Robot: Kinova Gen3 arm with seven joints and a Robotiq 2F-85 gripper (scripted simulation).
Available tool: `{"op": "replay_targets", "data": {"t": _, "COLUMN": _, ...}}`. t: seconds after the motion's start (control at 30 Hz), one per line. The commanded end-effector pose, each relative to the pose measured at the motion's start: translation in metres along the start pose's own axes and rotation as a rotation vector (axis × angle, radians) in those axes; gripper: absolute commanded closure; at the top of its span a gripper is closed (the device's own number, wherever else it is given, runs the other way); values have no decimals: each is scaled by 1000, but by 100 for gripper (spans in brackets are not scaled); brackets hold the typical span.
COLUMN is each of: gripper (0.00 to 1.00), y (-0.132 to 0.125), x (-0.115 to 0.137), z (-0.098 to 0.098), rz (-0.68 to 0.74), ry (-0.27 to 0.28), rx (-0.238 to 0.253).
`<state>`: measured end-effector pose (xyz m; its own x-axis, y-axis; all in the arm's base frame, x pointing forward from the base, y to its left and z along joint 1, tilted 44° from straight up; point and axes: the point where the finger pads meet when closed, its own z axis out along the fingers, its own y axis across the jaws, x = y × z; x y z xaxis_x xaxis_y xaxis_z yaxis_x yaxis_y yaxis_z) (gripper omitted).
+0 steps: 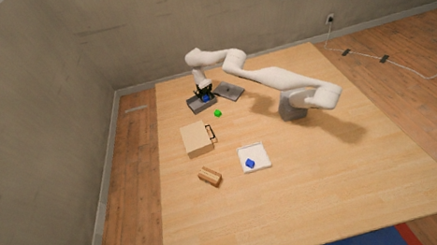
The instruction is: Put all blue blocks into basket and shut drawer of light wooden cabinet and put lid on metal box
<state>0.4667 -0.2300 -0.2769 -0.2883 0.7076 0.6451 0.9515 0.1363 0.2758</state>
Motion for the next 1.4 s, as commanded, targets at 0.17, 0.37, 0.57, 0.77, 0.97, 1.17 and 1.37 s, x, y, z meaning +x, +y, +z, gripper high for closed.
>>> {"op": "replay_targets", "data": {"t": 0.17, "gripper": 90, "y": 1, "x": -1, "z": -2, "rz": 0, "ry": -2, "rx": -1}}
{"op": "replay_targets", "data": {"t": 0.37, "gripper": 90, "y": 1, "x": -1, "z": -2, "rz": 0, "ry": -2, "rx": -1}}
{"op": "replay_targets", "data": {"t": 0.57, "gripper": 90, "y": 1, "x": -1, "z": -2, "rz": 0, "ry": -2, "rx": -1}}
{"op": "replay_targets", "data": {"t": 0.77, "gripper": 90, "y": 1, "x": -1, "z": -2, "rz": 0, "ry": -2, "rx": -1}}
{"op": "replay_targets", "data": {"t": 0.97, "gripper": 90, "y": 1, "x": -1, "z": -2, "rz": 0, "ry": -2, "rx": -1}}
{"op": "replay_targets", "data": {"t": 1.17, "gripper": 90, "y": 1, "x": -1, "z": -3, "rz": 0, "ry": -2, "rx": -1}}
{"op": "replay_targets", "data": {"t": 1.37, "gripper": 90, "y": 1, "x": -1, "z": -14, "rz": 0, "ry": -2, "rx": -1}}
